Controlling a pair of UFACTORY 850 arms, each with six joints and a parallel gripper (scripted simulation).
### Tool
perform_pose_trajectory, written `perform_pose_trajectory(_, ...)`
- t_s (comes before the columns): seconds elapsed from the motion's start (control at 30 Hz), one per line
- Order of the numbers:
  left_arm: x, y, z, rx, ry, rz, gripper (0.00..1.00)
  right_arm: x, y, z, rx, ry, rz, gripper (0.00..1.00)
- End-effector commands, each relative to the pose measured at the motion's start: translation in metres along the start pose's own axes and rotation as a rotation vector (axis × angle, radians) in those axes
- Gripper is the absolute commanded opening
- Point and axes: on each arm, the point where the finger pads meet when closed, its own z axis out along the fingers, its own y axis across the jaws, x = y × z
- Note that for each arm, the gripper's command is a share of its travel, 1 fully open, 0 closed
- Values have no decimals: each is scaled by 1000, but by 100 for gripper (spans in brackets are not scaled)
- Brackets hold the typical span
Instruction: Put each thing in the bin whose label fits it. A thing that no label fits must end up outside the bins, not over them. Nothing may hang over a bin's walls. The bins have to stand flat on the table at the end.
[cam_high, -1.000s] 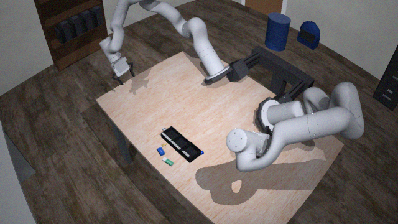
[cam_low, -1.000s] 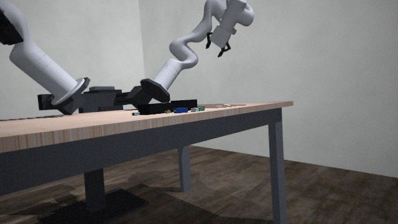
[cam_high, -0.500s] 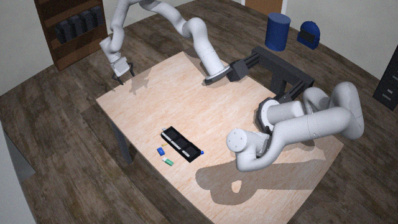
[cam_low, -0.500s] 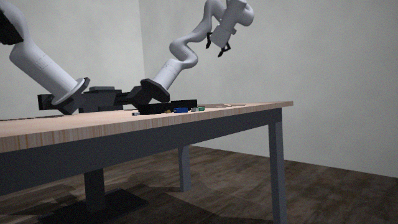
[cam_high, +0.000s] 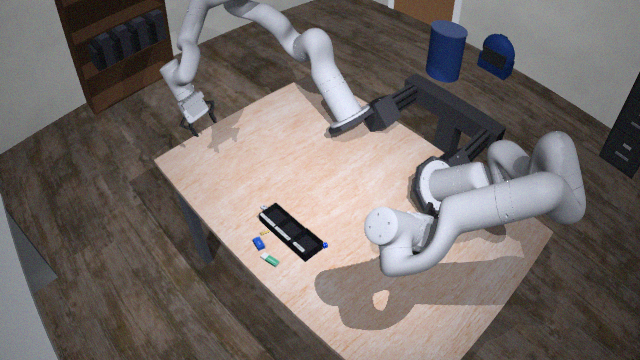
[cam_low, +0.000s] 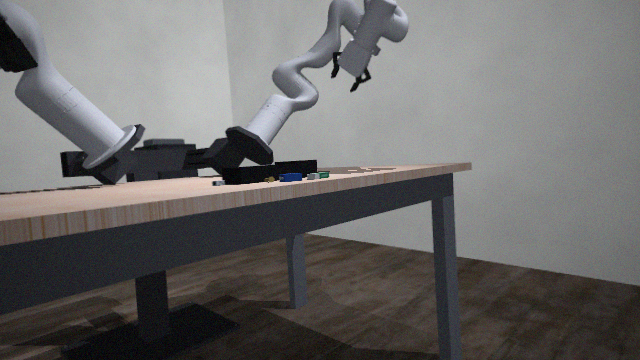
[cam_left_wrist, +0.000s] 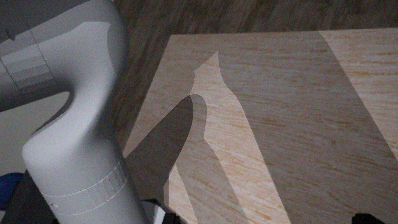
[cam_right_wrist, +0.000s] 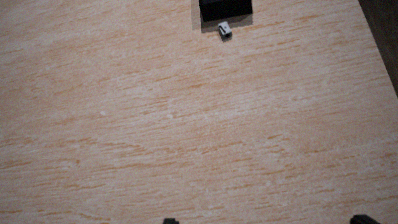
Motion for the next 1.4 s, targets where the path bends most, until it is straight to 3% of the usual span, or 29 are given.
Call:
perform_pose_trajectory(0.0, 1, 0, -1, 1, -4, -1, 100, 0, 0, -1, -2, 0, 0, 100)
perform_pose_trajectory(0.67, 11, -2, 0, 29, -53, -11, 100, 0, 0, -1, -2, 0, 0, 100)
perform_pose_trajectory(1.37, 40, -11, 3, 110, -209, -46, 100, 0, 0, -1, -2, 0, 0, 100)
